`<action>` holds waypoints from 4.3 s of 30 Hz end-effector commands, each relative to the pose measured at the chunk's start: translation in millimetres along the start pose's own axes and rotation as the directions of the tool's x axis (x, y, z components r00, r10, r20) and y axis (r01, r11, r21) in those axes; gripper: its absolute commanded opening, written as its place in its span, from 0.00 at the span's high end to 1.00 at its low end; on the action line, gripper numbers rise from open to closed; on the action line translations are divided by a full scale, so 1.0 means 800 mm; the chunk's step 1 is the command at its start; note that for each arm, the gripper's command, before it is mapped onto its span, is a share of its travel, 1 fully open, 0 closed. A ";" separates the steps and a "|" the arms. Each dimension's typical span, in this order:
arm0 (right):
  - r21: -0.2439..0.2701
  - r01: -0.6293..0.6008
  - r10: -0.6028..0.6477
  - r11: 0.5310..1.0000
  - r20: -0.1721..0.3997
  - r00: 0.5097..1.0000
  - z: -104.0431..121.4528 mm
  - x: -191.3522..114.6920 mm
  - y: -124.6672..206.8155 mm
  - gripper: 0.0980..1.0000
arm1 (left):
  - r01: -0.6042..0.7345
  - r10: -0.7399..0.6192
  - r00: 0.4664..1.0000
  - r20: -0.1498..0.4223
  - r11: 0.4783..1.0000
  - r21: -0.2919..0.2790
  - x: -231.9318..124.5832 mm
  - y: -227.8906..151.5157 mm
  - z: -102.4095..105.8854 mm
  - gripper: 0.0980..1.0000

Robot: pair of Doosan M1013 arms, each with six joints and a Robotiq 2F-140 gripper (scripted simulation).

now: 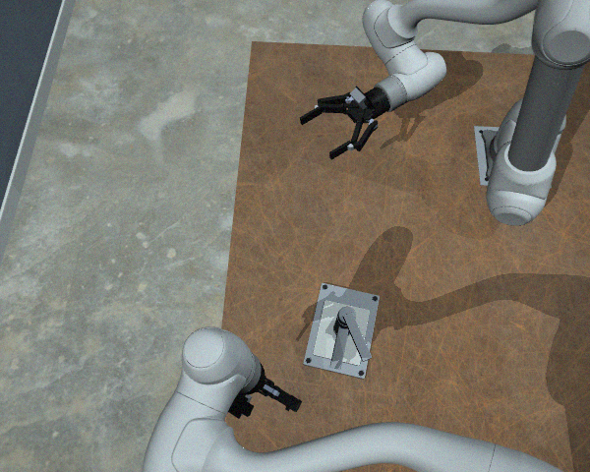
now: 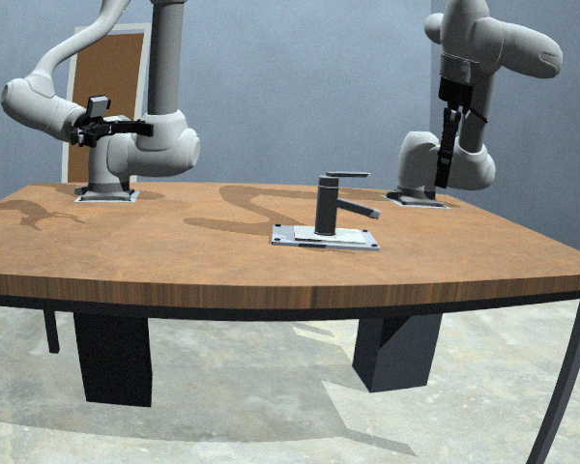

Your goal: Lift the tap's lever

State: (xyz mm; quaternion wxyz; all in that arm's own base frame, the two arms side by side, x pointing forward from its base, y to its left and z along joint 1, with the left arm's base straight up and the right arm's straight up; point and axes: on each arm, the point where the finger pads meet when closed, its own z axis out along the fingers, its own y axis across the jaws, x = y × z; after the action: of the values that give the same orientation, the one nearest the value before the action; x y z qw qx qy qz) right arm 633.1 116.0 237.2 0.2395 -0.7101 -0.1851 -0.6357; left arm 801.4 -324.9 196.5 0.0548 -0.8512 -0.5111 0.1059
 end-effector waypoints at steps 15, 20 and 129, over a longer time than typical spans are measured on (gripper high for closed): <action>0.000 0.001 -0.001 1.000 -0.001 1.000 0.000 0.001 0.000 0.00 | 0.074 -0.077 0.994 0.073 0.996 0.042 0.271 -0.151 0.016 0.00; 0.000 0.001 -0.001 1.000 -0.001 1.000 0.000 0.001 0.000 0.00 | 0.098 -0.103 0.989 0.103 0.994 0.053 0.333 -0.205 0.026 0.00; 0.000 0.001 -0.001 1.000 -0.001 1.000 0.000 0.001 0.000 0.00 | 0.488 -0.235 0.688 0.687 0.850 -0.198 0.251 -1.257 0.326 0.00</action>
State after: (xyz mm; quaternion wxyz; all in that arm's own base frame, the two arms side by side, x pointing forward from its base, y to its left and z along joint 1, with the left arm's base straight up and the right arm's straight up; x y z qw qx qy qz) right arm 633.1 116.0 237.2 0.2395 -0.7101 -0.1851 -0.6357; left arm -29.9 324.1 120.8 -0.2600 -0.6379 -0.6690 0.2793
